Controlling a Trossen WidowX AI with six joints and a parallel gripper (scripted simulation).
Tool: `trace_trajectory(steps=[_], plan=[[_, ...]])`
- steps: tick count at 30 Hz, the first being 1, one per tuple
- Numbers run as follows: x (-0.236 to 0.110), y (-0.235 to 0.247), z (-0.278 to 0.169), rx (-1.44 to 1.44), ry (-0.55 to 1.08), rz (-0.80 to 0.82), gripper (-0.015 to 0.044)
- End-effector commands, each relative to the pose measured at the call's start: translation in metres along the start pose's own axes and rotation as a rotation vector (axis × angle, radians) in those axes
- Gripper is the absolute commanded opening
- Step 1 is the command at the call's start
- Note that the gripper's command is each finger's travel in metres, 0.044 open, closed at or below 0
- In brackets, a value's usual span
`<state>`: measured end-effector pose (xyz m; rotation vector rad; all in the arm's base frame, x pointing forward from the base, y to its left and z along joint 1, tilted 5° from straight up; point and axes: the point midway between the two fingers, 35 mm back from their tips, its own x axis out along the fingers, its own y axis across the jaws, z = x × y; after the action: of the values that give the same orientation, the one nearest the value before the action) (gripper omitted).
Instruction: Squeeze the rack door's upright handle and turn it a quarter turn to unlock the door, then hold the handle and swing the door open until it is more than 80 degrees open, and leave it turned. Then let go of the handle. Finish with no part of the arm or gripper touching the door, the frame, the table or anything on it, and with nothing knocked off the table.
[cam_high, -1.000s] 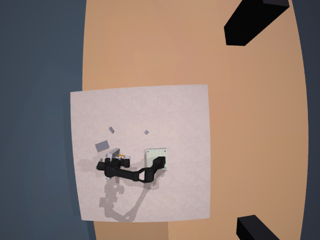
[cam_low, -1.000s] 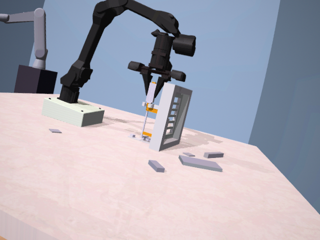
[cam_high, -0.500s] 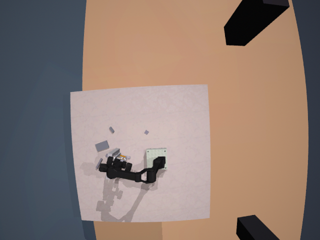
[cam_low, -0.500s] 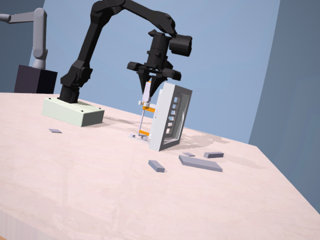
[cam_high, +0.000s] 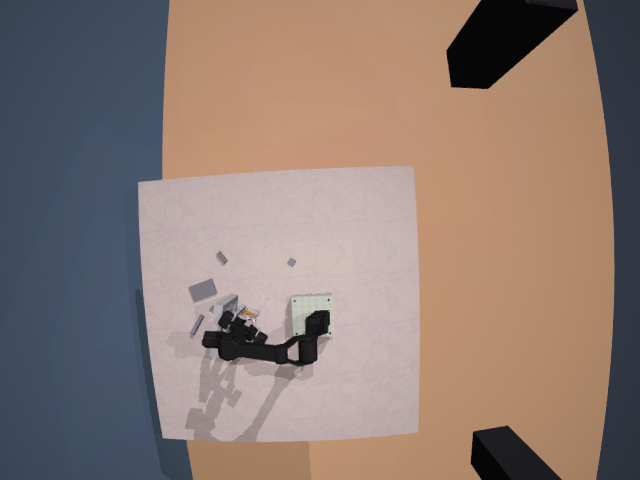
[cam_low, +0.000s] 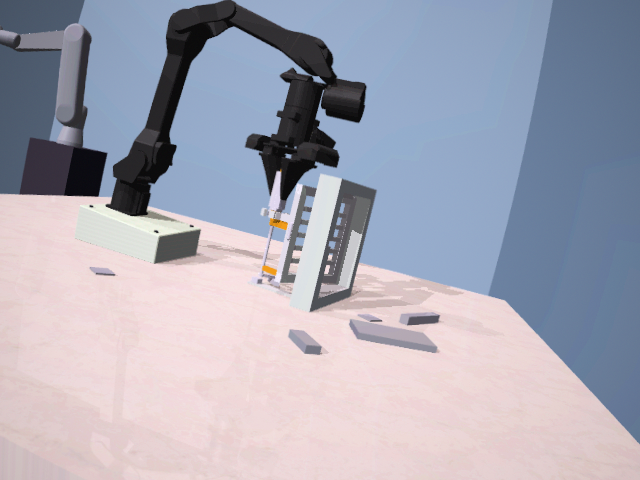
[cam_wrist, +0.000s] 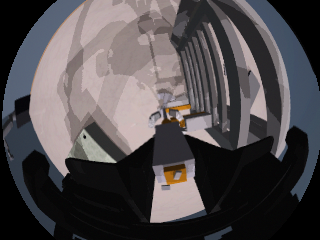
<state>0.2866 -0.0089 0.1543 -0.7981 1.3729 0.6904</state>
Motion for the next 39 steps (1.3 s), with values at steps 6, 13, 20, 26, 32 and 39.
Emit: trace_trajectory(steps=[6,13,20,26,32,39], plan=[[0.000,0.014,0.006,0.165,-0.006,-0.011,0.0017],[0.001,0.027,0.011,0.269,-0.007,-0.010,0.0017],[0.001,0.040,0.018,0.370,-0.008,-0.008,0.0017],[0.001,0.049,0.024,0.451,-0.009,-0.007,0.0017],[0.001,0.058,0.031,0.530,-0.010,-0.006,0.0017],[0.001,0.067,0.040,0.621,-0.010,-0.004,0.0017]])
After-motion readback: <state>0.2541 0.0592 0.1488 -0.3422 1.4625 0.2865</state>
